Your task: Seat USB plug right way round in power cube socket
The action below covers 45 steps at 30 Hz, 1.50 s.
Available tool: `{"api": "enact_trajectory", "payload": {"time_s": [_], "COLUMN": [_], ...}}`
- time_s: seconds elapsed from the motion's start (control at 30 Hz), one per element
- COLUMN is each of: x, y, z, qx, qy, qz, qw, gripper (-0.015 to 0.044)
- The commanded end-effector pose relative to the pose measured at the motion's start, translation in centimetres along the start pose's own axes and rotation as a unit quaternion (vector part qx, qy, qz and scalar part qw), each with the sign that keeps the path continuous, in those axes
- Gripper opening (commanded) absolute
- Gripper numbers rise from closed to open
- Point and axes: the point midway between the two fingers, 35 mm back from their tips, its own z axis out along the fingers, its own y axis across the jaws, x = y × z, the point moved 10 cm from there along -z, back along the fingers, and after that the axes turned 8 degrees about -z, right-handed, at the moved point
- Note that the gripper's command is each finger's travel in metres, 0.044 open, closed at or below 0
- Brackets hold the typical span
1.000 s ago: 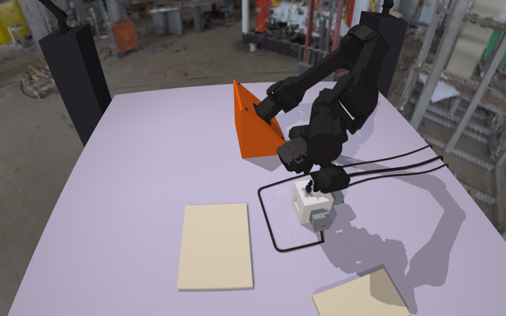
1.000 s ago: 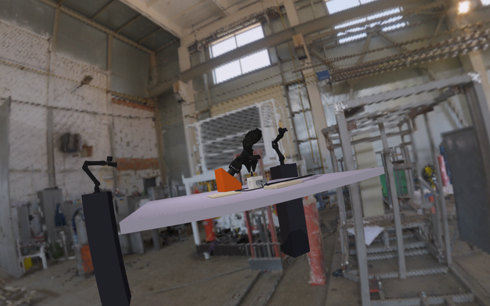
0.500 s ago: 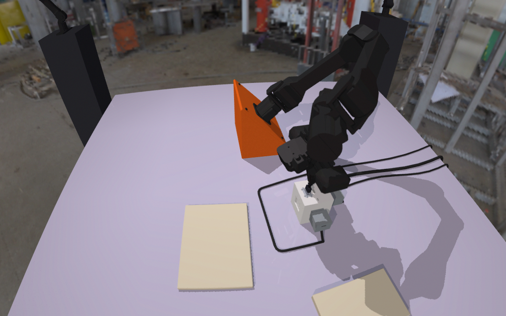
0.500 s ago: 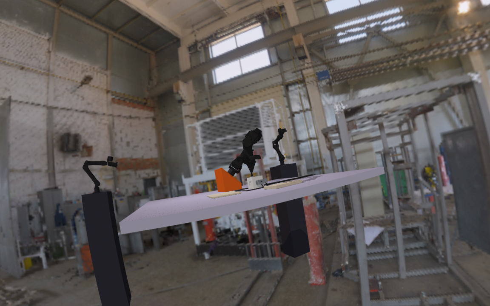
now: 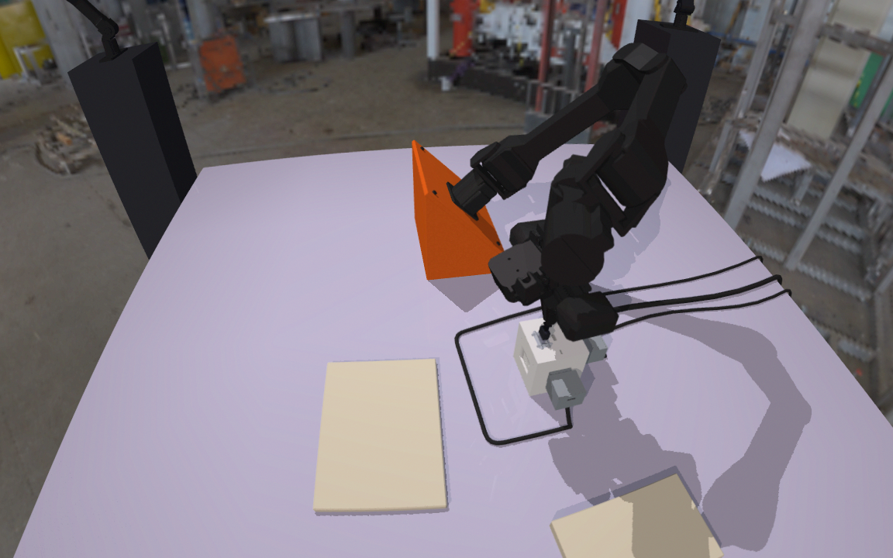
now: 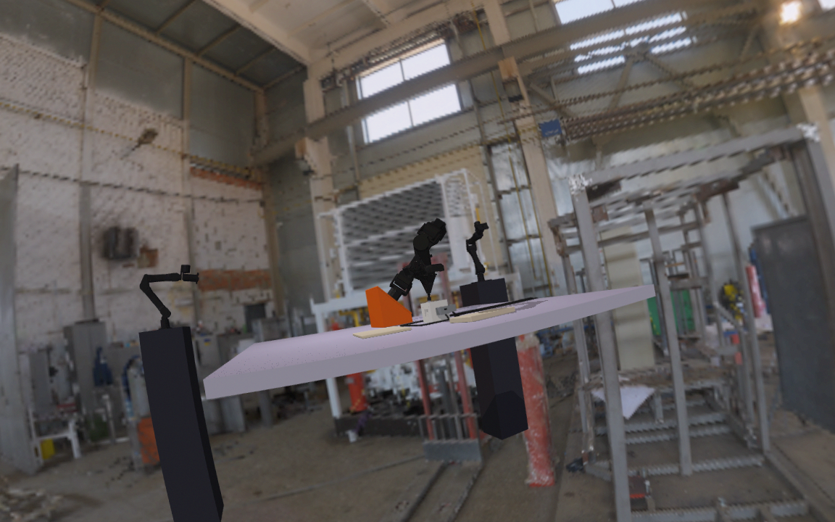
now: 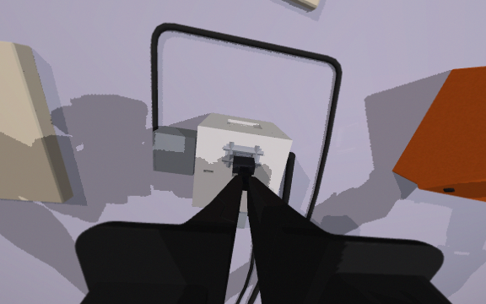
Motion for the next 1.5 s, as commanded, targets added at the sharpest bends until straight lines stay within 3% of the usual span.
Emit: {"api": "enact_trajectory", "payload": {"time_s": [0.0, 1.47], "x": [0.0, 0.0], "y": [0.0, 0.0], "z": [-0.2, -2.7], "qx": [0.001, -0.001], "qy": [0.000, 0.000], "qz": [-0.001, -0.024], "qw": [1.000, 1.000], "gripper": [0.0000, 0.0000]}}
